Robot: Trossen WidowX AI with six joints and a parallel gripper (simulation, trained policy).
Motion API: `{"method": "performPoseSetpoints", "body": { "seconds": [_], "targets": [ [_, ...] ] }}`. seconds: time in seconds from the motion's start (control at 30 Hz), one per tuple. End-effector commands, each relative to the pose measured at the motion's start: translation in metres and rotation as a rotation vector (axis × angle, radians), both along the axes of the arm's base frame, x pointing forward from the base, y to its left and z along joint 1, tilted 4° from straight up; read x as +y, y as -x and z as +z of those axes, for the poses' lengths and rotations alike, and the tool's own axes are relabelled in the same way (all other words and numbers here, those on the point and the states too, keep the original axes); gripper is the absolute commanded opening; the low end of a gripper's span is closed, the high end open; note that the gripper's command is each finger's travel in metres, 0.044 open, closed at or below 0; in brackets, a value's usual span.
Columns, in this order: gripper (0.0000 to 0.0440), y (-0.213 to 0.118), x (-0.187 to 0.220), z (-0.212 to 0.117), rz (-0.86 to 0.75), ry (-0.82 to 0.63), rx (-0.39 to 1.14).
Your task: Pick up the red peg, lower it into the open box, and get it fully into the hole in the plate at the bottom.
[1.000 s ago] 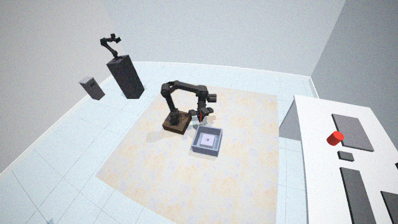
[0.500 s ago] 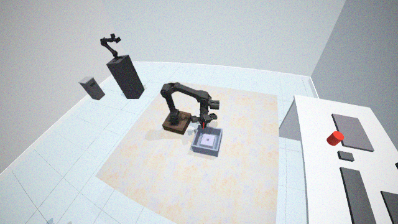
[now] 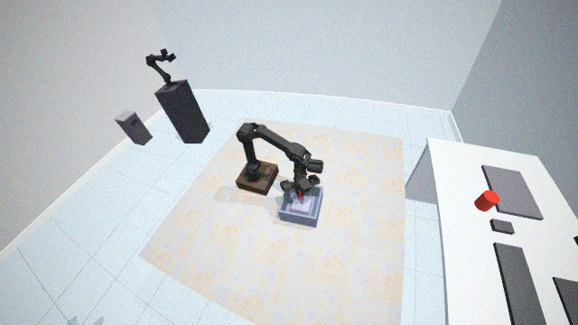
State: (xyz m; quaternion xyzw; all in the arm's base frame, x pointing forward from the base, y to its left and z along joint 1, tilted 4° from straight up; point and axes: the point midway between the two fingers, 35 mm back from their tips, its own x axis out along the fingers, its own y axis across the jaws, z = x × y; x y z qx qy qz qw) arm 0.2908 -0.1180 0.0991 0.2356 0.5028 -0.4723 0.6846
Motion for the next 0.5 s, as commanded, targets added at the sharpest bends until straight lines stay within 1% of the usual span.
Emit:
{"method": "performPoseSetpoints", "body": {
  "seconds": [0.0, 0.23, 0.3, 0.47],
  "targets": [
    [0.0, -0.006, -0.008, -0.01, 0.025, -0.023, 0.008],
    [0.0005, -0.012, -0.016, -0.029, 0.093, -0.067, 0.02],
    [0.0033, -0.013, -0.017, -0.035, 0.113, -0.083, 0.031],
    [0.015, -0.014, -0.02, -0.047, 0.141, -0.118, 0.049]
  ]
}}
